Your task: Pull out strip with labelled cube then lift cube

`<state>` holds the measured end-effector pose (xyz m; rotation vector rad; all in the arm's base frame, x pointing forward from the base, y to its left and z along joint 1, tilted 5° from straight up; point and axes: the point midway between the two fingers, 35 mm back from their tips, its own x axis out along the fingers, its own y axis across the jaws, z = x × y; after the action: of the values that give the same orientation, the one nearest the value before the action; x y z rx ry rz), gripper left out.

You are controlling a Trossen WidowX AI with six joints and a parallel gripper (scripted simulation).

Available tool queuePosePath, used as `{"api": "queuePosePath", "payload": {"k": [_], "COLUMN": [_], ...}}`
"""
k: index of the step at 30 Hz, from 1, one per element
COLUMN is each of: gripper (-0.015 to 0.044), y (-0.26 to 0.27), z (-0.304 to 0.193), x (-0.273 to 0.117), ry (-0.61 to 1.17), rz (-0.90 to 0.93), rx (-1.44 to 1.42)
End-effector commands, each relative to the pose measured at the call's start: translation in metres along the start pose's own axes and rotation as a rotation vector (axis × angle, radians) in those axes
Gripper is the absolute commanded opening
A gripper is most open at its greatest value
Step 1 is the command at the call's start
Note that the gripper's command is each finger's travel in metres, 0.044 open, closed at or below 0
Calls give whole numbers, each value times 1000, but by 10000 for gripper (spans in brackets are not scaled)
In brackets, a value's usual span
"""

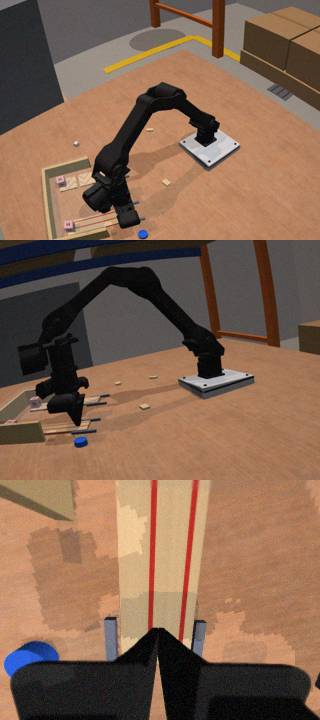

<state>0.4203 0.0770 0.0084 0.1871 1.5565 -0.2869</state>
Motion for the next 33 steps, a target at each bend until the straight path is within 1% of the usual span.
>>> {"api": "queuePosePath", "payload": {"k": [1,33], "gripper": [0,0], "y": [1,1], "z": [0,0], "x": [1,4], "ry": [1,1], "rz": [4,4], "rx": [-1,-1]}}
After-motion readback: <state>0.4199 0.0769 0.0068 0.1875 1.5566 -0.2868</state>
